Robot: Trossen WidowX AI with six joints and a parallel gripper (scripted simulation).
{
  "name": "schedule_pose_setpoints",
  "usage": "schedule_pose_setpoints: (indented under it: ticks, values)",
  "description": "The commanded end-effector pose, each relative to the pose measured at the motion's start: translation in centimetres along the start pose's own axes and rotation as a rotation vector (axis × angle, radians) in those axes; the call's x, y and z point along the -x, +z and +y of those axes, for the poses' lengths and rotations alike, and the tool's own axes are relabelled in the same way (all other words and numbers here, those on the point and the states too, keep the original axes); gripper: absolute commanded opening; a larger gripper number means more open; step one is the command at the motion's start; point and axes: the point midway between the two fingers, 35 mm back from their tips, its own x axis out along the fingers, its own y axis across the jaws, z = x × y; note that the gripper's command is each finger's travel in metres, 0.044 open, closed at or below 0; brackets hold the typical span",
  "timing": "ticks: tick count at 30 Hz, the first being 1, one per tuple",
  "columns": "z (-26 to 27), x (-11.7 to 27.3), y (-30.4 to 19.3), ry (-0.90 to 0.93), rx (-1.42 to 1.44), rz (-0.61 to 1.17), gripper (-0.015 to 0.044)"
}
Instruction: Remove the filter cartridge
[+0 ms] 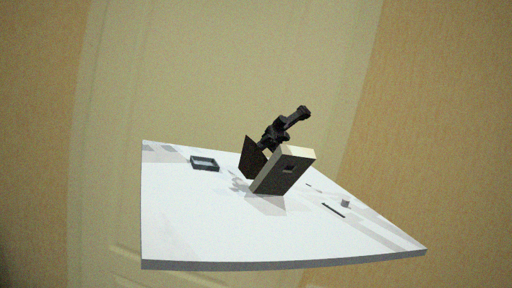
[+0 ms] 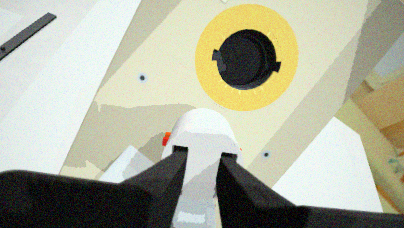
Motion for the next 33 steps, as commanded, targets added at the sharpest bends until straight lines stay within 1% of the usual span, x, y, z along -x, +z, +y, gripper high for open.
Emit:
schedule_pose_setpoints:
  ticks: [1, 2, 6, 17, 19, 24, 28, 30, 33]
  values:
    - [0.5, 0.0, -0.9, -0.008, -0.002, -0.003, 0.0000]
    - [0.6, 0.0, -1.1, -0.008, -0.002, -0.003, 0.0000]
    - [0.3, 0.0, -0.6, 0.001, -0.001, 0.001, 0.0099]
    - [0.5, 0.0, -1.0, -0.008, -0.002, -0.003, 0.0099]
    - [-0.3, 0.0, 0.3, -0.008, -0.001, -0.003, 0.0099]
    - [-2.5, 0.8, 5.3, -0.009, 0.000, -0.003, 0.0099]
    - [-2.7, 1.0, 5.9, -0.009, 0.000, -0.003, 0.0099]
    - [-3.0, 1.4, 6.4, -0.010, 0.001, -0.002, 0.0152]
    - [-4.3, 3.0, 8.7, -0.014, 0.005, 0.000, 0.0230]
